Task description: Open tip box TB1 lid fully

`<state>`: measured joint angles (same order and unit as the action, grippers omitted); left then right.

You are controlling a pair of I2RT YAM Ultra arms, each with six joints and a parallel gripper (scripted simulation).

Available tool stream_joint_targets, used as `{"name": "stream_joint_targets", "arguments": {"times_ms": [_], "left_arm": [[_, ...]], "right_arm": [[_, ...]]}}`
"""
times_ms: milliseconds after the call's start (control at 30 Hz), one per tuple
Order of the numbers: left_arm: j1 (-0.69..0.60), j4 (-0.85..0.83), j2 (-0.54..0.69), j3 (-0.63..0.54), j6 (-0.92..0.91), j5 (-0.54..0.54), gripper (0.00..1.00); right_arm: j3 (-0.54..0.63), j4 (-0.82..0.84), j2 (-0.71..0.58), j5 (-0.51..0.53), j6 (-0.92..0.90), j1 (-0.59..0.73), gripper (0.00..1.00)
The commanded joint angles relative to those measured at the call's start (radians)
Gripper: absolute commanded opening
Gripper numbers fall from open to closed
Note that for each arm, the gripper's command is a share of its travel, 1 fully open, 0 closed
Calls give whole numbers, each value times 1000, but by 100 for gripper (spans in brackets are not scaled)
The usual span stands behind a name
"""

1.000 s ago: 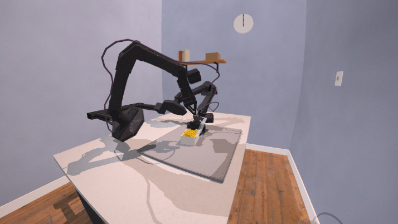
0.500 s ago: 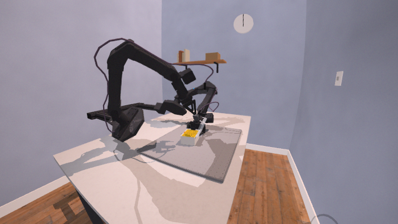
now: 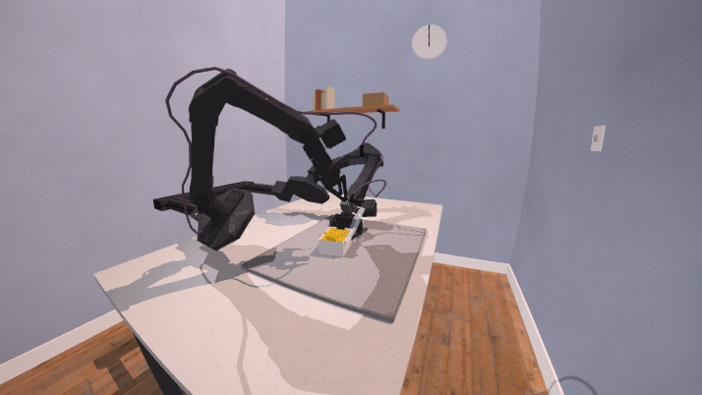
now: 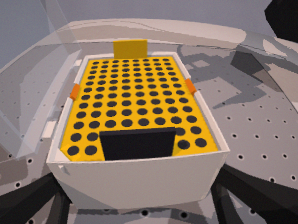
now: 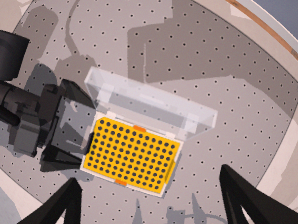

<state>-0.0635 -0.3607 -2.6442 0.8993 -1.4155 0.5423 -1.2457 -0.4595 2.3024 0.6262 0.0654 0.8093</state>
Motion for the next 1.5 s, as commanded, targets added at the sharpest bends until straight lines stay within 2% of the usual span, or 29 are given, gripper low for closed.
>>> {"name": "stream_joint_targets", "arguments": {"times_ms": [0, 33, 67, 600, 800, 867, 1467], "left_arm": [[-16, 3, 9, 6, -7, 18, 83], [-16, 3, 9, 6, -7, 18, 95], [-16, 3, 9, 6, -7, 18, 100], [38, 81, 108, -57, -63, 42, 100], [103, 176, 229, -129, -131, 51, 100], [115, 205, 254, -118, -150, 40, 100], [107, 207, 241, -102, -150, 38, 100]], "right_arm": [[-2, 26, -25, -6, 6, 4, 100], [-2, 26, -25, -6, 6, 4, 100], [-2, 26, -25, -6, 6, 4, 100], [-2, 26, -25, -6, 6, 4, 100], [-2, 26, -25, -6, 6, 4, 100], [-2, 26, -25, -6, 6, 4, 100], [-2, 26, -25, -6, 6, 4, 100]]}}
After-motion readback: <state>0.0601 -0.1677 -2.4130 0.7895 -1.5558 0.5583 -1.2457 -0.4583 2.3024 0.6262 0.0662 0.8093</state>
